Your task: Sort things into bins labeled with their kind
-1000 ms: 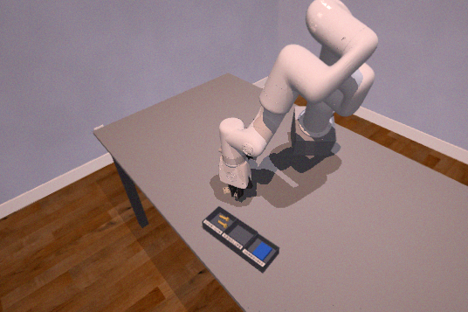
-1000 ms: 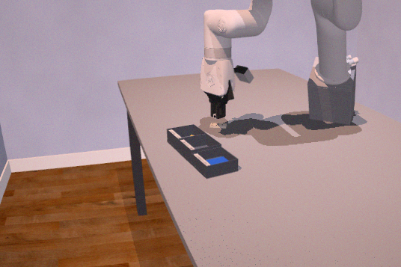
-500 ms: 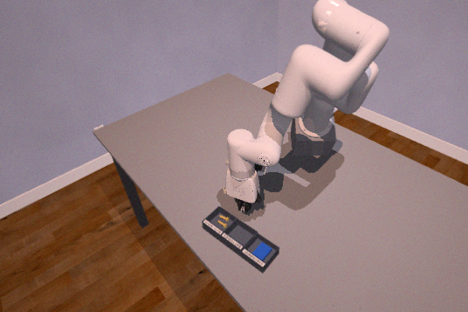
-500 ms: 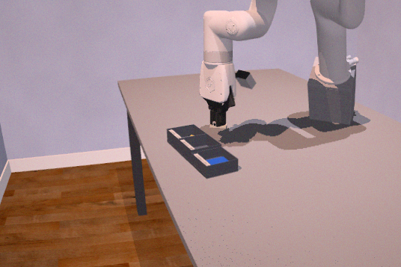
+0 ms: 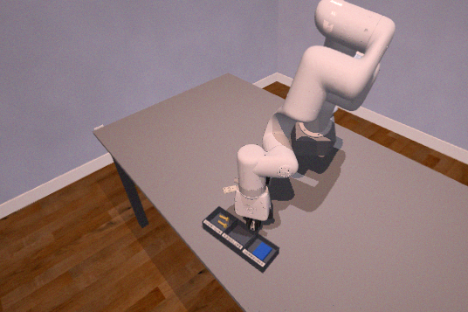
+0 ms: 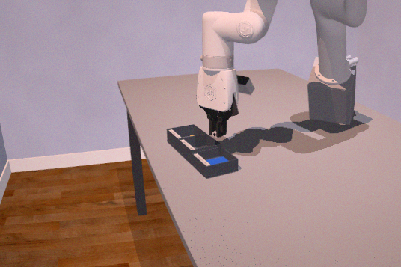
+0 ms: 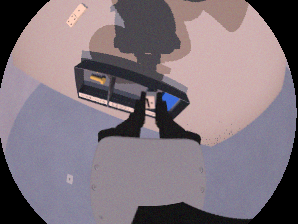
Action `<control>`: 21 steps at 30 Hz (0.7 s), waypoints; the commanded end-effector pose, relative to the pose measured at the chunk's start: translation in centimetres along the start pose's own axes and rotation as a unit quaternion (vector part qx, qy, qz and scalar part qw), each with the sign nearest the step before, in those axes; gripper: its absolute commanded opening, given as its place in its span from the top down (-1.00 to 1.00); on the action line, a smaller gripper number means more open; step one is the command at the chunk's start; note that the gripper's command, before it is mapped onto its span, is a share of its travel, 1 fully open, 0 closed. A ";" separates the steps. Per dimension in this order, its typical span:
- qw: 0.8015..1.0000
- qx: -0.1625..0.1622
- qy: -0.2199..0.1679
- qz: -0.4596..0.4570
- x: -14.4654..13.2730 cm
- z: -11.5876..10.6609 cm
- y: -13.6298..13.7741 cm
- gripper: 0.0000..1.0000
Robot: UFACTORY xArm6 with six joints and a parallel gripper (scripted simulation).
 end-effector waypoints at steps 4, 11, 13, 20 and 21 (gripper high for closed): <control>0.992 0.001 0.001 -0.127 -2.9 0.0 3.7 1.00; 0.972 0.000 0.000 -0.237 -3.8 0.0 4.9 1.00; 0.966 0.000 0.000 -0.259 -3.8 0.0 4.9 1.00; 0.933 0.004 0.005 -0.360 -3.8 0.0 4.9 1.00; 0.927 0.004 0.005 -0.374 -3.8 0.0 4.9 1.00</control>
Point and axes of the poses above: the point where the finger pads meet when closed, its own z axis out along the fingers, its own y axis across the jaws, x = y × z, the point moved 5 cm from there along -z, back along the fingers, and after that the axes turned 14 degrees about z, right-handed, at the moved point
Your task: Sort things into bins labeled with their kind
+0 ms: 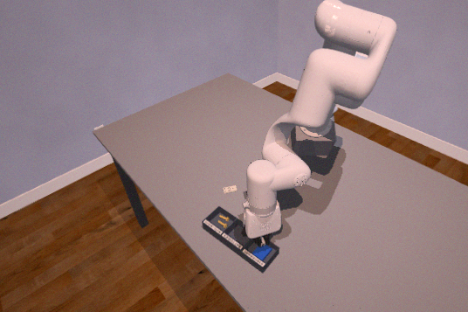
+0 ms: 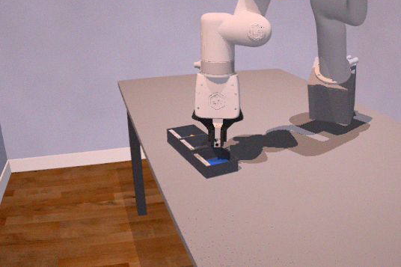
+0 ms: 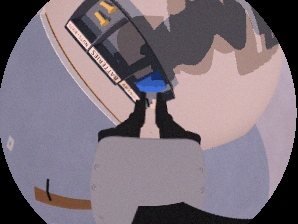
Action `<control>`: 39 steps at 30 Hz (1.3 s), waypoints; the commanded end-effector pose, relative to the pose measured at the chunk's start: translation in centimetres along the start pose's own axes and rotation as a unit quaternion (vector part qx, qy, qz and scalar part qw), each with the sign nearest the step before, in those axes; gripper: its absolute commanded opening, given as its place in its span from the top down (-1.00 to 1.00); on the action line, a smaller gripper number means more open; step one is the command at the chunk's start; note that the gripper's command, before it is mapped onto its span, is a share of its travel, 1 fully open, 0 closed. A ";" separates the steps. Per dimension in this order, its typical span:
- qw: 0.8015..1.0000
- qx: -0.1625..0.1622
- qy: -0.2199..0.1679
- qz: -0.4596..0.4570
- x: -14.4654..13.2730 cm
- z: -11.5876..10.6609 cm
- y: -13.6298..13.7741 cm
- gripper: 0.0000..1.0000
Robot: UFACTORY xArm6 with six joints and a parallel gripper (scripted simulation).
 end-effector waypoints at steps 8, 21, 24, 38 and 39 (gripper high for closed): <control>0.984 0.001 0.000 -0.178 -0.2 -0.1 0.0 1.00; 0.962 -0.001 -0.007 -0.272 -0.1 -0.1 -0.1 1.00; 0.962 -0.001 -0.007 -0.272 -0.1 -0.1 -0.1 1.00; 0.962 -0.001 -0.007 -0.272 -0.1 0.9 -0.1 1.00; 0.962 -0.001 -0.007 -0.272 -0.1 0.9 -0.1 1.00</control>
Point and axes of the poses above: the point where the finger pads meet when closed, its own z axis out along the fingers, its own y axis across the jaws, x = y × z, the point moved 5 cm from there along -z, back along the fingers, and after that the axes turned 14 degrees about z, right-handed, at the moved point
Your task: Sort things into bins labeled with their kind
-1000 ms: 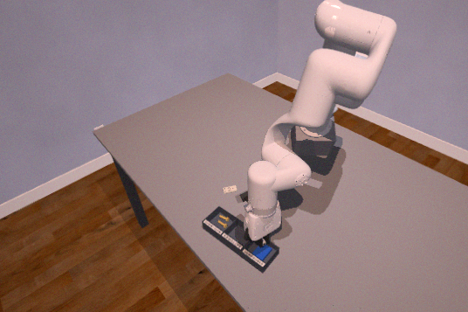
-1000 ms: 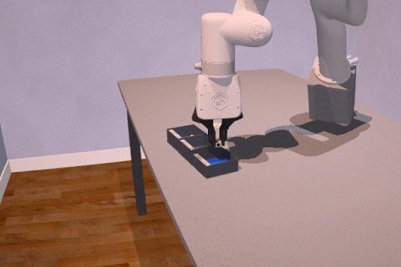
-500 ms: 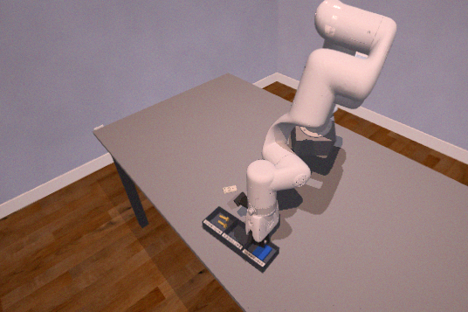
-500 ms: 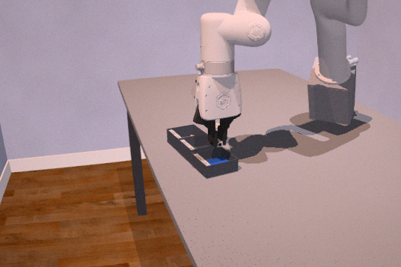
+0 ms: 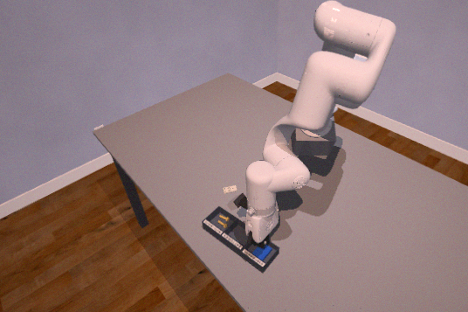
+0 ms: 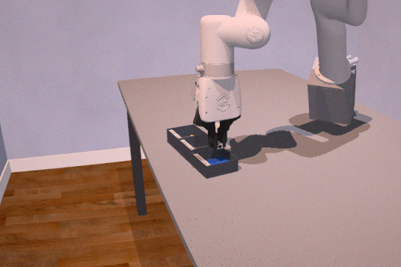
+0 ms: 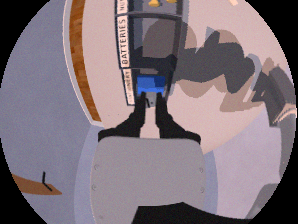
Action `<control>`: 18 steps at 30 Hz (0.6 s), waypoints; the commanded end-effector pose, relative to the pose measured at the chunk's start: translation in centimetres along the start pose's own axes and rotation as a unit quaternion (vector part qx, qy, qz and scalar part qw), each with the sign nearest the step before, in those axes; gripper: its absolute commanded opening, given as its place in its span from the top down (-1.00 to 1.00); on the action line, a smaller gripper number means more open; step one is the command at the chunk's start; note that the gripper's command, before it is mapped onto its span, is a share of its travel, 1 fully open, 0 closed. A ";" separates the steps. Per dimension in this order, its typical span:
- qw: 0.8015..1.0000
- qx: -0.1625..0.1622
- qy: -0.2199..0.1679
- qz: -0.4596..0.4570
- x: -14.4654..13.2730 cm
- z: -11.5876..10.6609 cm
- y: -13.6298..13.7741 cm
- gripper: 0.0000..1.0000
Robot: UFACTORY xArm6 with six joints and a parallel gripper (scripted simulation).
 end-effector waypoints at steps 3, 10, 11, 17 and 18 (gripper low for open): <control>1.000 0.001 -0.001 0.000 0.0 0.8 -0.1 1.00; 1.000 0.001 -0.001 0.000 0.0 2.2 -0.1 1.00; 1.000 0.001 -0.001 0.000 0.0 2.4 -0.1 1.00; 1.000 0.001 -0.001 0.000 -0.1 2.8 -0.1 1.00; 1.000 0.001 -0.001 0.000 -0.1 2.8 -0.1 1.00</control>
Point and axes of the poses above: the point where the finger pads meet when closed, its own z axis out along the fingers, its own y axis across the jaws, x = y × z, the point moved 5 cm from there along -z, back along the fingers, and after that the axes turned 14 degrees about z, right-handed, at the moved point
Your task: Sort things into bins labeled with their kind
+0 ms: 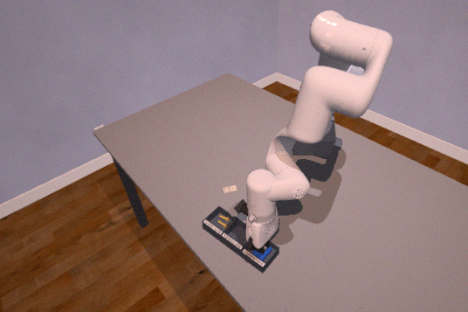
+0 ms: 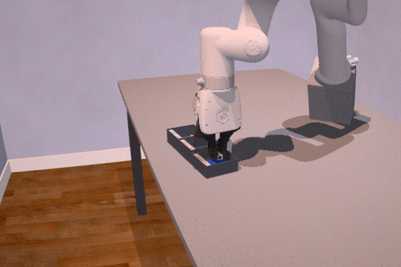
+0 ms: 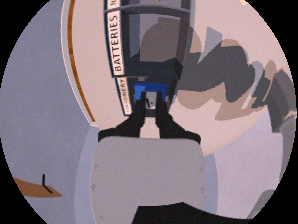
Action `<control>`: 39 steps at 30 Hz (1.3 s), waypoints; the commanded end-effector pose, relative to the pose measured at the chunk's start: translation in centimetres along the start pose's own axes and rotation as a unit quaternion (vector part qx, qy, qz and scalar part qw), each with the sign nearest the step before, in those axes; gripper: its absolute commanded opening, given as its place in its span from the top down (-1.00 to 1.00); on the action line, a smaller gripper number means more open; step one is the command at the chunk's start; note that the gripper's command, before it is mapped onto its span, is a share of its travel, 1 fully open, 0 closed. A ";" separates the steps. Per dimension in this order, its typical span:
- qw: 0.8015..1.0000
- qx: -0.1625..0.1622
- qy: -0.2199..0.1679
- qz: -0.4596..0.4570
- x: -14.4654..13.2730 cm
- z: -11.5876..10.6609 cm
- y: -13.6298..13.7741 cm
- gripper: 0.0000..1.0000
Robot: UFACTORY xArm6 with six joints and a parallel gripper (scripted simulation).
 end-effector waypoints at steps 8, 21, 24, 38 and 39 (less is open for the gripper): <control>1.000 0.002 -0.001 0.000 -0.1 0.0 -0.2 1.00; 1.000 0.002 -0.001 0.000 -0.1 0.0 -0.2 0.42; 1.000 0.002 -0.001 0.000 -0.1 0.0 -0.2 0.42; 1.000 0.002 -0.001 0.000 -0.1 -1.2 -0.2 0.42; 1.000 0.002 -0.001 0.000 -0.1 -1.3 -0.2 0.42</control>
Point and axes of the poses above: the point where the finger pads meet when closed, its own z axis out along the fingers, its own y axis across the jaws, x = y × z, the point moved 5 cm from there along -z, back along the fingers, and after that the axes turned 14 degrees about z, right-handed, at the moved point
